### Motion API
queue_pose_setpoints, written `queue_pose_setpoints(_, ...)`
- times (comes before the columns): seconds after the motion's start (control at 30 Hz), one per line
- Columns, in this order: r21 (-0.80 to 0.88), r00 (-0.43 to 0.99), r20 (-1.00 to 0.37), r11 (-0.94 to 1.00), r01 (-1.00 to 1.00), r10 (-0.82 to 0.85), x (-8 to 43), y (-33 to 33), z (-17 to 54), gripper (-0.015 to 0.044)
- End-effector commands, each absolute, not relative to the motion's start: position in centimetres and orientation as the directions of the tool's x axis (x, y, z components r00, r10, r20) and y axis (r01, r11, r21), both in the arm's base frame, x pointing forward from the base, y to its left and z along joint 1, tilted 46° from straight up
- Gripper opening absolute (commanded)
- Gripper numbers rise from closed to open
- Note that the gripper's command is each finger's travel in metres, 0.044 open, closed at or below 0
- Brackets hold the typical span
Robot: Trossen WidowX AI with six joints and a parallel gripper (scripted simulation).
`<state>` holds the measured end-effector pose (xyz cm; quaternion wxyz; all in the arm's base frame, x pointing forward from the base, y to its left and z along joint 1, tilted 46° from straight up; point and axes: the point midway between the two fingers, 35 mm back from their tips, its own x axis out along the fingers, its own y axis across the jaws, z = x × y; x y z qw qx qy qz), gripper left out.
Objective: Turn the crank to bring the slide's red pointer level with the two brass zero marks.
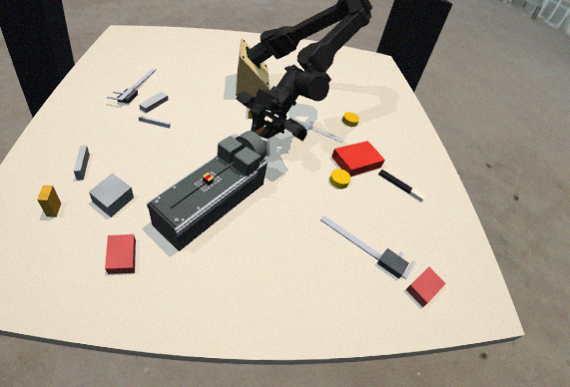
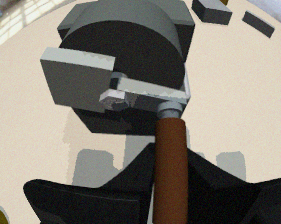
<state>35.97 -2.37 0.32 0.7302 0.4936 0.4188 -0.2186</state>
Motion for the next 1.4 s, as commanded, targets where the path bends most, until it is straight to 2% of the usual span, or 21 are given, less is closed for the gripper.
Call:
queue_pose_setpoints(0.0,0.537,0.552,-0.828,0.418,0.732,0.098,36.17,-1.91,0.02,0.0)
queue_pose_setpoints(1.27,0.536,0.552,-0.828,0.421,0.732,0.097,36.14,-1.95,0.03,0.0)
queue_pose_setpoints(1.37,0.536,0.552,-0.828,0.421,0.732,0.097,36.14,-1.95,0.03,0.0079)
